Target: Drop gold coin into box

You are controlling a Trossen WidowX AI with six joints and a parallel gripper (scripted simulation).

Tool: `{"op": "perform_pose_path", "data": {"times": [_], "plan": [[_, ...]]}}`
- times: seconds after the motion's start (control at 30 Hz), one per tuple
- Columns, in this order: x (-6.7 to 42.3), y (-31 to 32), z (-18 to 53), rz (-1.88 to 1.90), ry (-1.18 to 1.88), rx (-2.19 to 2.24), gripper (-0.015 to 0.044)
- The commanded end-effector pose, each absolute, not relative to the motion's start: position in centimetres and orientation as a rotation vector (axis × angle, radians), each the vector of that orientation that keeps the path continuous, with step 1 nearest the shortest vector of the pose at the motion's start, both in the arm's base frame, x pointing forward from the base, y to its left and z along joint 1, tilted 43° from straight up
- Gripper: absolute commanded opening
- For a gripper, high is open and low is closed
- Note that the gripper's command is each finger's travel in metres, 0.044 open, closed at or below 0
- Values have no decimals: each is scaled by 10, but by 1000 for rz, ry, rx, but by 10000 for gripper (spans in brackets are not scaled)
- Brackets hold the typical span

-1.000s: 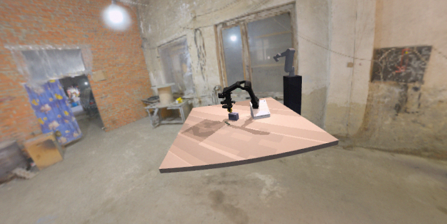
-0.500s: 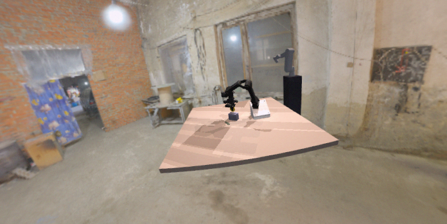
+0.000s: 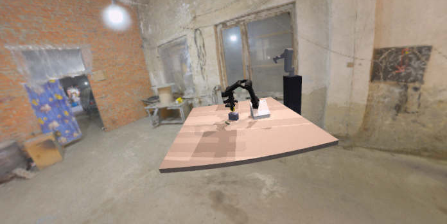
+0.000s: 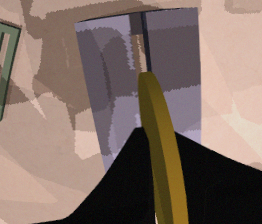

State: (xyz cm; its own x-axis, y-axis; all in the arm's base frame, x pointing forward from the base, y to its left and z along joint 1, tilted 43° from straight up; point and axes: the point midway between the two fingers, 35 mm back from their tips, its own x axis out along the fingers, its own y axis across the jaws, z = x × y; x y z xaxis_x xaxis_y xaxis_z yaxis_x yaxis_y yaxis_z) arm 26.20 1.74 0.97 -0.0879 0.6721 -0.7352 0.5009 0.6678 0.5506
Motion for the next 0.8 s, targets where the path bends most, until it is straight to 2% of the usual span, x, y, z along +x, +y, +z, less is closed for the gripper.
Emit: {"op": "perform_pose_path", "data": {"times": [0.0, 0.77], "plan": [[260, 16, 8, 186, 1742, 951, 0], [258, 18, 5, 189, 1740, 954, 0]]}}
